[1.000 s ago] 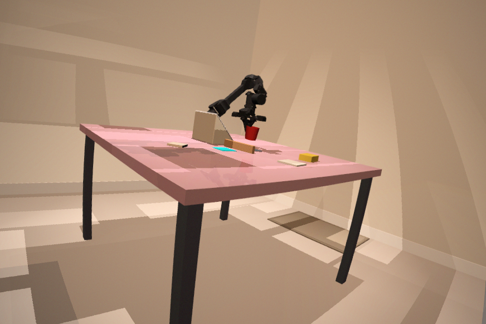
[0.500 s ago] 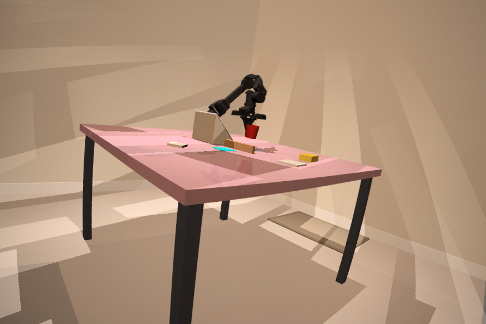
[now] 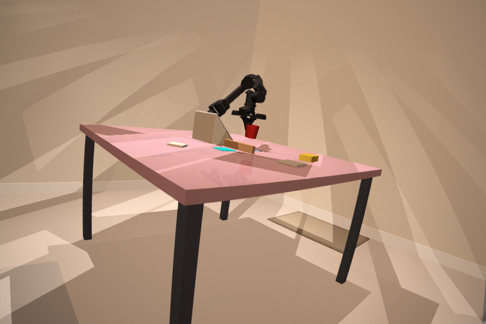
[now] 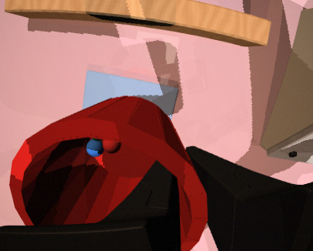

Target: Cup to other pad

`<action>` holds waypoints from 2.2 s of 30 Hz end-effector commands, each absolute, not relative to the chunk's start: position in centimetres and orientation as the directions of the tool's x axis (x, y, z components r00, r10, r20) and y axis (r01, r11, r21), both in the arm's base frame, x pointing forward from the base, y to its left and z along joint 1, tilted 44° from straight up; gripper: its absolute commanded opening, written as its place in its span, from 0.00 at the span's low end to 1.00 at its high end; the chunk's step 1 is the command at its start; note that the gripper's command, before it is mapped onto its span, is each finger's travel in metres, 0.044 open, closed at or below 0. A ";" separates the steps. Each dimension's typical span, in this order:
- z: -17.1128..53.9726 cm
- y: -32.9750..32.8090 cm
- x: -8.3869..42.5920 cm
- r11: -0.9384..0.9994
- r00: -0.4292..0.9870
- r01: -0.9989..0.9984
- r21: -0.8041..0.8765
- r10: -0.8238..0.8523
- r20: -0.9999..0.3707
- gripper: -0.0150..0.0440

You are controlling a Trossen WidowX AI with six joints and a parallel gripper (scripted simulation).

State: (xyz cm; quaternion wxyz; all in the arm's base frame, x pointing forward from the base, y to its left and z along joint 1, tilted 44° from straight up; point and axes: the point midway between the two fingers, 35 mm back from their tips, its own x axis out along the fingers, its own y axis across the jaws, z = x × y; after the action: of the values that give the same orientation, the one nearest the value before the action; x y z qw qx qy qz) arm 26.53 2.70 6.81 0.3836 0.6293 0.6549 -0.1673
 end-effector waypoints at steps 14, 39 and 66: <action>4.4 -0.2 26.7 0.157 0.089 0.950 0.269 0.691 -0.718 0.25; 0.7 -4.4 26.8 0.159 0.089 0.950 0.269 0.688 -0.720 0.25; -3.2 -8.7 27.0 0.159 0.090 0.950 0.270 0.686 -0.722 0.25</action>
State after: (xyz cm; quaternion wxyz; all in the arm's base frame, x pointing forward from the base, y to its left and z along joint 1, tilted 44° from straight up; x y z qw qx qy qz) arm 26.96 -8.00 -2.41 0.3908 0.6273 0.6524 -0.1678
